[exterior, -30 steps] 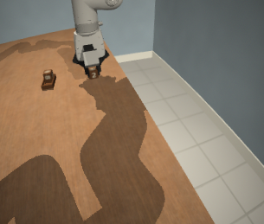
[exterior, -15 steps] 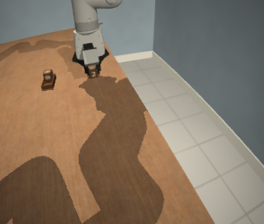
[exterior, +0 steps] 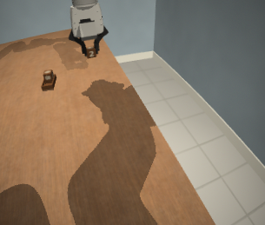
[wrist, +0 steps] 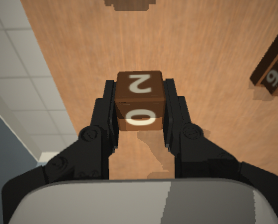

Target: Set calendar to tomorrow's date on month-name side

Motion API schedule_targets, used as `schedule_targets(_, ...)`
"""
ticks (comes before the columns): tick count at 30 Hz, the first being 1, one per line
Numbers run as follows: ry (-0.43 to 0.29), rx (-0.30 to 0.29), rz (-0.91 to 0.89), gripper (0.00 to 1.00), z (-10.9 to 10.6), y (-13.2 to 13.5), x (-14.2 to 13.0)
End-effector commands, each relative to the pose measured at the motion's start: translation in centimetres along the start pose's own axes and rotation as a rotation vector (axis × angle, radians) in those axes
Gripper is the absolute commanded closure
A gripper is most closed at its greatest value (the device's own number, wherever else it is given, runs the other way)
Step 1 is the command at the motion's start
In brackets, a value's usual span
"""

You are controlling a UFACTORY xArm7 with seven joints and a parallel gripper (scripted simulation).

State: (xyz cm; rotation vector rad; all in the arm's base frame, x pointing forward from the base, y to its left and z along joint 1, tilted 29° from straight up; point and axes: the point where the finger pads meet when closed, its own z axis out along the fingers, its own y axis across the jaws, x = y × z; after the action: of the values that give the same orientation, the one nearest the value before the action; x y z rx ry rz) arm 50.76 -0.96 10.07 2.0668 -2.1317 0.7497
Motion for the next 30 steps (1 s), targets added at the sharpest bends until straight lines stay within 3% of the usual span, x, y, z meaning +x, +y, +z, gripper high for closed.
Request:
schedule_targets(1, 0.002, 0.002, 0.0, 0.71, -1.4, 0.0, 0.0)
schedule_targets(16, 0.005, -0.001, -0.021, 0.71, -1.5, 0.2, 0.2)
schedule_targets(30, 0.032, -0.065, -0.48, 0.71, -1.5, 4.7, 3.6)
